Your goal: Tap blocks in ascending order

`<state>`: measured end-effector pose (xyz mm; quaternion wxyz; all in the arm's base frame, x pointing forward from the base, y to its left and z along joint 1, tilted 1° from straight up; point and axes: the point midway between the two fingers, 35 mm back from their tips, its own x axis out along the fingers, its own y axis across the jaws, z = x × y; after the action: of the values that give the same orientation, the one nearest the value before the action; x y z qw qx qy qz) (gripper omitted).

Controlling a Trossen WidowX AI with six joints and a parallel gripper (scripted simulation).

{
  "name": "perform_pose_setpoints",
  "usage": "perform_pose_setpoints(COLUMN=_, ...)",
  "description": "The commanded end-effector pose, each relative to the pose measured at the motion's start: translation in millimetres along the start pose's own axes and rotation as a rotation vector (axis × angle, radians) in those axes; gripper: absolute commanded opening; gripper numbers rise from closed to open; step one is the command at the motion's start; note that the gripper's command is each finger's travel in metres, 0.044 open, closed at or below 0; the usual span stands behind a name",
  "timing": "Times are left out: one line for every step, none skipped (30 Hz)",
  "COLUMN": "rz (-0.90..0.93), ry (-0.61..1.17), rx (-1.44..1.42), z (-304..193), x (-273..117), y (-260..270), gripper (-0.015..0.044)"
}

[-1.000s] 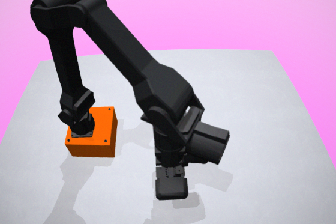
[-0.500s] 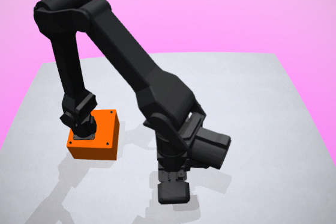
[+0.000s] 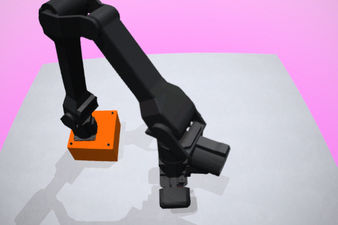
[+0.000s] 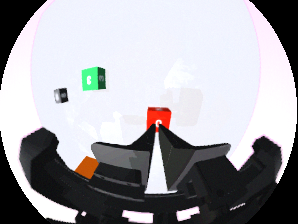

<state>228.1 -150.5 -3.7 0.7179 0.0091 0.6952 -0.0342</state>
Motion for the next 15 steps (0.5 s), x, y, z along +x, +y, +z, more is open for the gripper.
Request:
perform_pose_setpoints(rz=0.003, ry=0.002, rx=-0.005, z=0, x=3, y=0, gripper=0.0020)
perform_pose_setpoints(rz=0.003, ry=0.002, rx=-0.005, z=0, x=3, y=0, gripper=0.0020)
perform_pose_setpoints(rz=0.000, ry=0.000, rx=0.000, z=0, x=-2, y=0, gripper=0.0020)
perform_pose_setpoints(rz=0.001, ry=0.001, rx=-0.002, z=0, x=-8, y=0, gripper=0.0020)
perform_pose_setpoints(rz=0.002, ry=0.001, rx=-0.004, z=0, x=-18, y=0, gripper=0.0020)
perform_pose_setpoints(rz=0.003, ry=0.001, rx=-0.005, z=0, x=-25, y=0, gripper=0.0020)
perform_pose_setpoints(rz=0.003, ry=0.001, rx=-0.005, z=0, x=-27, y=0, gripper=0.0020)
perform_pose_setpoints(rz=0.003, ry=0.001, rx=-0.005, z=0, x=-27, y=0, gripper=0.0020)
perform_pose_setpoints(rz=0.003, ry=0.001, rx=-0.005, z=0, x=-27, y=0, gripper=0.0020)
perform_pose_setpoints(rz=0.003, ry=0.001, rx=-0.005, z=0, x=-27, y=0, gripper=0.0020)
perform_pose_setpoints(rz=0.003, ry=0.001, rx=-0.005, z=0, x=-30, y=0, gripper=0.0020)
perform_pose_setpoints(rz=0.003, ry=0.001, rx=-0.005, z=1, x=-37, y=-1, gripper=0.0020)
perform_pose_setpoints(rz=0.003, ry=0.001, rx=-0.005, z=2, x=-50, y=-1, gripper=0.0020)
perform_pose_setpoints(rz=0.003, ry=0.001, rx=-0.005, z=3, x=-67, y=-2, gripper=0.0020)
perform_pose_setpoints(rz=0.003, ry=0.001, rx=-0.005, z=3, x=-84, y=-1, gripper=0.0020)
